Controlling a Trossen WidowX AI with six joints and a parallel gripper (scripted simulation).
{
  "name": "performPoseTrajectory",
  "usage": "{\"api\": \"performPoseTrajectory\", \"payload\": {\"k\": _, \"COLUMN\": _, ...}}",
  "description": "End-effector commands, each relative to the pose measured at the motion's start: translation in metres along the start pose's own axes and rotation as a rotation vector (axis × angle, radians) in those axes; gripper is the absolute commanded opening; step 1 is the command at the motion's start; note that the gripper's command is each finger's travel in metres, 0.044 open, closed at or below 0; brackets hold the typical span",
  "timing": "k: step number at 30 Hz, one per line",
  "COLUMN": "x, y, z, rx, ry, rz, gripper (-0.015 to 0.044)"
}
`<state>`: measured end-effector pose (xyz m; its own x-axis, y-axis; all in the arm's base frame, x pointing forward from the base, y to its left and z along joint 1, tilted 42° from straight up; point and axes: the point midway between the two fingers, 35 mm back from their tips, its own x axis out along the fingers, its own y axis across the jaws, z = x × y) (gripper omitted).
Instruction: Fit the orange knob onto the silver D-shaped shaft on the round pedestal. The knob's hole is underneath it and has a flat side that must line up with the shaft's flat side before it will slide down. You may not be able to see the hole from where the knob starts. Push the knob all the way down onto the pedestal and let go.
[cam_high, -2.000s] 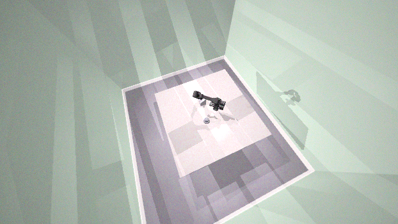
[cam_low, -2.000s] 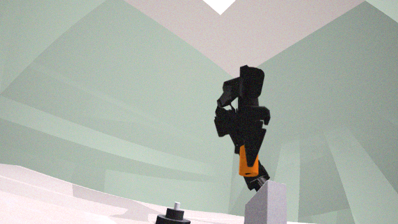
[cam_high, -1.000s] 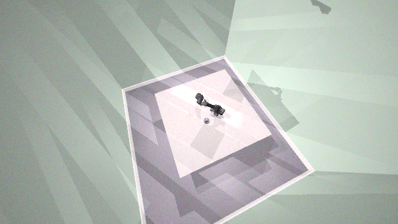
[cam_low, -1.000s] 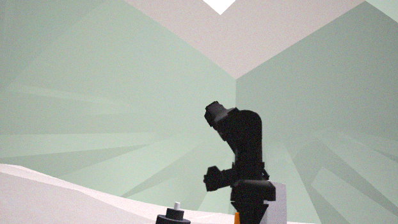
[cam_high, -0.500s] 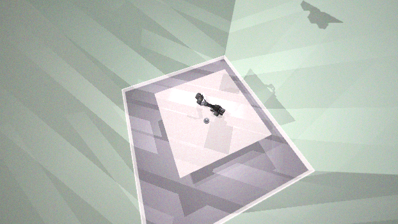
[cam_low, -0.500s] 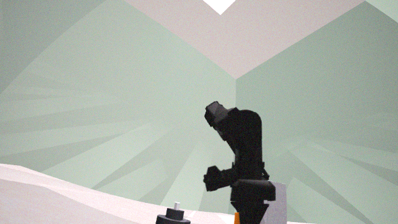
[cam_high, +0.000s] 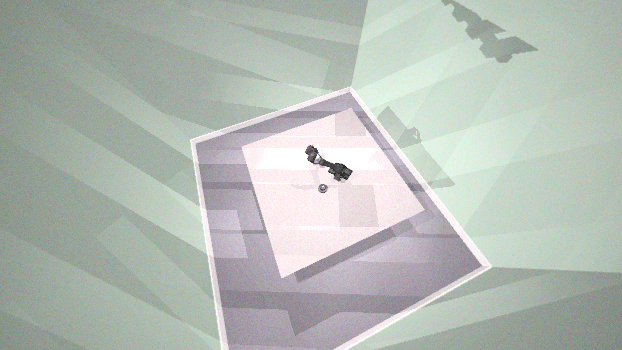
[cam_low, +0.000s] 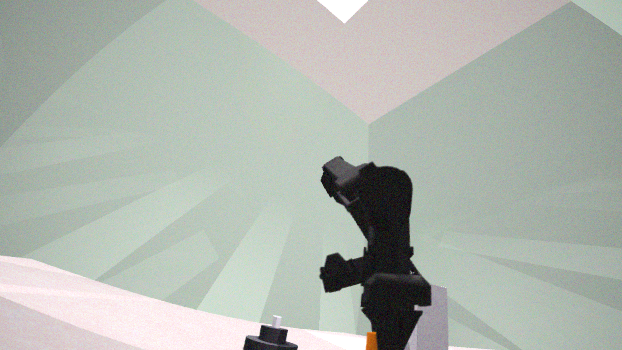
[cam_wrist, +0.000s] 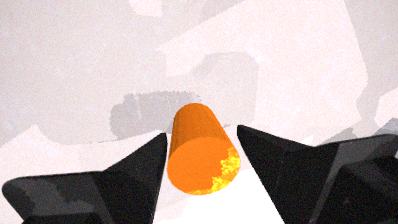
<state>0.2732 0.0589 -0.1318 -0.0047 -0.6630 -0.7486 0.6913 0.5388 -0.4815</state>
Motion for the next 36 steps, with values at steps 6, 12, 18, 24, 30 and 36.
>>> {"api": "performPoseTrajectory", "payload": {"k": 6, "x": -0.071, "y": 0.002, "z": -0.001, "rx": 0.001, "ry": -0.006, "rz": 0.022, "gripper": 0.044}}
{"api": "performPoseTrajectory", "payload": {"k": 12, "x": -0.075, "y": 0.001, "z": -0.001, "rx": 0.001, "ry": -0.006, "rz": 0.022, "gripper": 0.044}}
{"api": "performPoseTrajectory", "payload": {"k": 18, "x": -0.056, "y": 0.002, "z": 0.0, "rx": 0.001, "ry": -0.007, "rz": 0.022, "gripper": 0.044}}
{"api": "performPoseTrajectory", "payload": {"k": 24, "x": -0.052, "y": 0.002, "z": 0.0, "rx": 0.001, "ry": -0.007, "rz": 0.022, "gripper": 0.044}}
{"api": "performPoseTrajectory", "payload": {"k": 30, "x": -0.042, "y": 0.003, "z": 0.0, "rx": 0.001, "ry": -0.007, "rz": 0.022, "gripper": 0.044}}
{"api": "performPoseTrajectory", "payload": {"k": 36, "x": -0.032, "y": 0.004, "z": 0.0, "rx": 0.001, "ry": -0.007, "rz": 0.022, "gripper": 0.044}}
